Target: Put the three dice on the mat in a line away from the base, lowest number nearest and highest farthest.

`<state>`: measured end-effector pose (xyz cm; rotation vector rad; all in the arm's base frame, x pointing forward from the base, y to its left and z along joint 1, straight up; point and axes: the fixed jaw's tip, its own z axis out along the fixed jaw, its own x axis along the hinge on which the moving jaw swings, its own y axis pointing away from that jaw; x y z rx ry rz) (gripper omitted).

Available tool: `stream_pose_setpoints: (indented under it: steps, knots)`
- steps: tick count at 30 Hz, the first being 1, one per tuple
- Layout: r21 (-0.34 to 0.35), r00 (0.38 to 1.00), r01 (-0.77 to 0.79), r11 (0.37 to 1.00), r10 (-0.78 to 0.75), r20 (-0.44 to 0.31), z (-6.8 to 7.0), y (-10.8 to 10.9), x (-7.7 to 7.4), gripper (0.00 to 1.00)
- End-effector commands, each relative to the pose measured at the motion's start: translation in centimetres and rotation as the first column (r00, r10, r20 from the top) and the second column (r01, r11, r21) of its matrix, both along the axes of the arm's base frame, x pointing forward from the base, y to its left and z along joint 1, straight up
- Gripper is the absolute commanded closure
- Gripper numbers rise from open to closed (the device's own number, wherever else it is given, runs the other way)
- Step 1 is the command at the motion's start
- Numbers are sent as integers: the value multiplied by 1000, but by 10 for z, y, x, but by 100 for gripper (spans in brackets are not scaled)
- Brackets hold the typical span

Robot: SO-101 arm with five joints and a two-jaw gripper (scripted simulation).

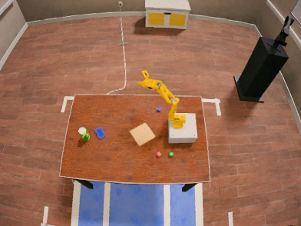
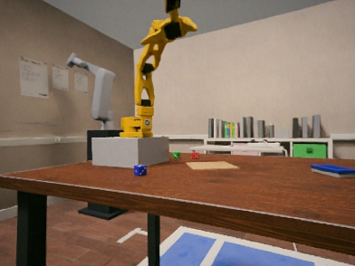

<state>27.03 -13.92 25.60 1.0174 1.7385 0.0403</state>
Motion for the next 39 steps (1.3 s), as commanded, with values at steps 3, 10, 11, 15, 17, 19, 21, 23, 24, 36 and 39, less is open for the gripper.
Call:
stream_pose_setpoints:
  steps: [3, 10, 11, 15, 17, 19, 21, 23, 24, 36, 39]
  knots:
    - [-2, 1000, 1, 1000, -1, 2, 0, 0, 0, 0]
    - [-10, 1000, 9, 1000, -9, -30, -14, -10, 4, 3]
    - [-12, 999, 11, 1000, -12, -39, -19, -12, 5, 4]
    - [-20, 997, 19, 1000, -20, -73, -35, -21, 8, 7]
    - [-23, 996, 22, 999, -24, -87, -42, -25, 9, 8]
    - [-29, 993, 28, 999, -31, -117, -58, -33, 10, 11]
    - [-36, 988, 34, 999, -39, -151, -76, -41, 9, 14]
    - [-42, 981, 39, 998, -47, -189, -97, -48, 6, 18]
    - [-44, 977, 42, 998, -50, -209, -108, -52, 4, 20]
    - [-51, 906, 56, 997, -73, -417, -224, -63, -50, 41]
    - [-45, 879, 56, 997, -71, -472, -252, -56, -74, 47]
